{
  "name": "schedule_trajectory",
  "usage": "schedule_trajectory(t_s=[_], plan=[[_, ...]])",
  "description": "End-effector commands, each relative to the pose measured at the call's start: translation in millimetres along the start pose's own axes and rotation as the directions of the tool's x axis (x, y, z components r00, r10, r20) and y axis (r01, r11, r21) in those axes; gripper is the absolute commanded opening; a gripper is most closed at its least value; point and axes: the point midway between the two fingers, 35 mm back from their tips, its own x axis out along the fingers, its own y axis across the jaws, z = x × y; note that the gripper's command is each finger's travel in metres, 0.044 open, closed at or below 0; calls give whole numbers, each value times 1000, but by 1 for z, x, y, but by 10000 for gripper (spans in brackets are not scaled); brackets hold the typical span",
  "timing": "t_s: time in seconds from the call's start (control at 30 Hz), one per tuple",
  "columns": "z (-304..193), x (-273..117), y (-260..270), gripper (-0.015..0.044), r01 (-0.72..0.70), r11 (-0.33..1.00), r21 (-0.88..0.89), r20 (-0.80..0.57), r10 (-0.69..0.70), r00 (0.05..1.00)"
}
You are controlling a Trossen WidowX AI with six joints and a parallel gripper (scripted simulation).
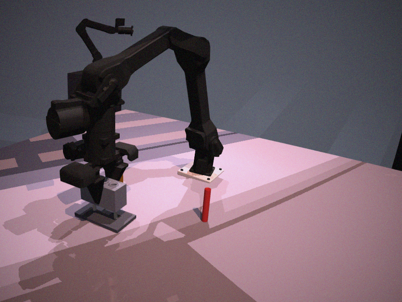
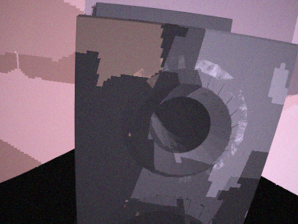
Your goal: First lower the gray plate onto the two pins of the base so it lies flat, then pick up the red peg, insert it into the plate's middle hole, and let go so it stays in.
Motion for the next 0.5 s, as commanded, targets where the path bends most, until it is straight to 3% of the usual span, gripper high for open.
schedule_trajectory(t_s=[0.0, 0.47], plan=[[0, 4, -1, 0, 4, 1000, -3, 4, -4, 1000], [0, 26, -1, 0, 4, 1000, -3, 4, -4, 1000]])
